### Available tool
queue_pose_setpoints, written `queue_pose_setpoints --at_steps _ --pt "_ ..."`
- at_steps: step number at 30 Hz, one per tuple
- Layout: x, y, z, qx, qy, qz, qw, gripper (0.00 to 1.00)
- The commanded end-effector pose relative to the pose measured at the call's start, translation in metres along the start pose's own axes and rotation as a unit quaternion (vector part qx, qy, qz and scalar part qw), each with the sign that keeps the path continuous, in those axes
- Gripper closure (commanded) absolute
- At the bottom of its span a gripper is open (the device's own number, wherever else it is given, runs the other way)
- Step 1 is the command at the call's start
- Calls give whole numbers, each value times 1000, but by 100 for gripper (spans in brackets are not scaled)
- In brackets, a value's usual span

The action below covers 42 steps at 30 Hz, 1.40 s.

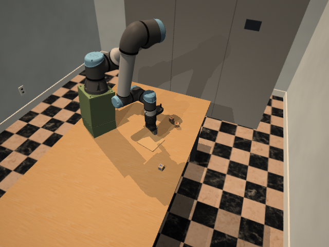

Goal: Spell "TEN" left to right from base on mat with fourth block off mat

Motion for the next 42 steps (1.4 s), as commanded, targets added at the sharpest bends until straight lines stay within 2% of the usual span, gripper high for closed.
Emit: queue_pose_setpoints --at_steps 1,8,15,18,20,23,24,33,35,38,42 --pt "-4 0 1 2 0 23 1000 43" --pt "-19 -2 2 7 2 114 993 43" --pt "-32 -6 3 12 4 197 980 43" --pt "-33 -7 3 11 4 200 980 43" --pt "-40 -10 3 16 6 245 969 43" --pt "-43 -12 4 15 6 268 963 43" --pt "-46 -14 4 19 7 287 958 43" --pt "-60 -25 5 25 10 387 922 43" --pt "-60 -25 5 25 10 387 922 43" --pt "-64 -30 5 27 10 419 908 43" --pt "-67 -34 6 29 11 446 894 43"
Point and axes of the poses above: the point where the finger pads meet when closed, its own y axis back along the fingers, its own z axis across the jaws, x = y × z, the point moved 8 cm from there along y, back along the fingers, and after that the axes turned 3 degrees about -y, right-handed, at the moved point
